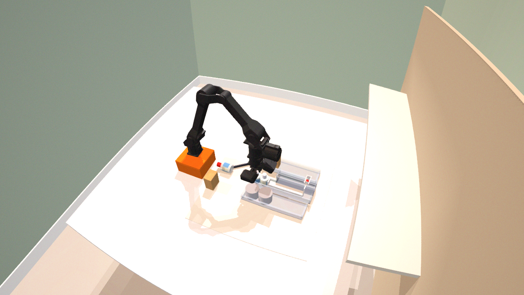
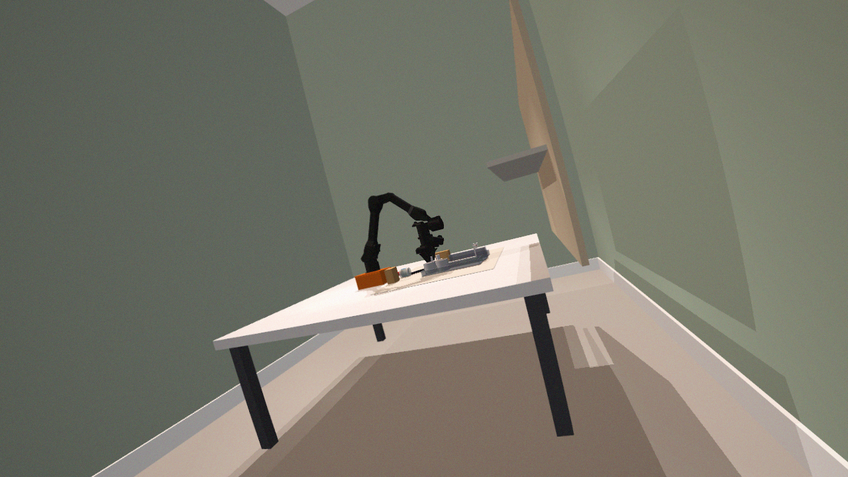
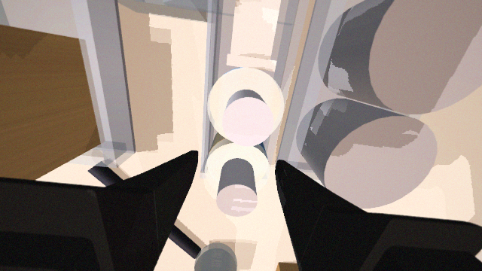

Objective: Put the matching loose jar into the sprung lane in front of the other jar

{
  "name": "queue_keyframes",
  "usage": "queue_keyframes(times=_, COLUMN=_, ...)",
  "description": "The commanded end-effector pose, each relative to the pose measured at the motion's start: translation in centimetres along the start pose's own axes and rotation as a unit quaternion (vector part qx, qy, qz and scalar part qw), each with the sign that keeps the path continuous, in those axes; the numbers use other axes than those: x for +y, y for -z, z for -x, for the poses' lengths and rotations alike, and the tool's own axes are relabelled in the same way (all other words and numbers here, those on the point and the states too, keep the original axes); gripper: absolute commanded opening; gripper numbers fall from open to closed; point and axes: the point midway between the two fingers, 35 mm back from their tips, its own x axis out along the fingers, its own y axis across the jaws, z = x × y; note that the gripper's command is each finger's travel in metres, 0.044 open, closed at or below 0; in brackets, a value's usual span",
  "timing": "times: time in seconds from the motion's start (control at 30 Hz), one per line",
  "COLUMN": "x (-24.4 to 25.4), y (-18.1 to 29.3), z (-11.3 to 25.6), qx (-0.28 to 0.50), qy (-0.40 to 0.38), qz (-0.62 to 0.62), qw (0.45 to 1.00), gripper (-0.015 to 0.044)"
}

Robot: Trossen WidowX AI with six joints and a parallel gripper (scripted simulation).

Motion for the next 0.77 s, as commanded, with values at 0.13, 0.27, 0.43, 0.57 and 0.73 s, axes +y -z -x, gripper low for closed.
queue_keyframes(times=0.13, x=0.0, y=-0.1, z=1.8, qx=-0.004, qy=0.0, qz=0.0, qw=1.0, gripper=0.0281)
queue_keyframes(times=0.27, x=0.0, y=-0.1, z=1.8, qx=-0.004, qy=0.0, qz=0.0, qw=1.0, gripper=0.0281)
queue_keyframes(times=0.43, x=0.0, y=0.9, z=1.9, qx=-0.003, qy=0.0, qz=0.0, qw=1.0, gripper=0.0281)
queue_keyframes(times=0.57, x=0.0, y=2.3, z=2.0, qx=-0.003, qy=0.0, qz=0.0, qw=1.0, gripper=0.0281)
queue_keyframes(times=0.73, x=0.0, y=4.0, z=2.0, qx=-0.002, qy=0.0, qz=0.0, qw=1.0, gripper=0.0281)
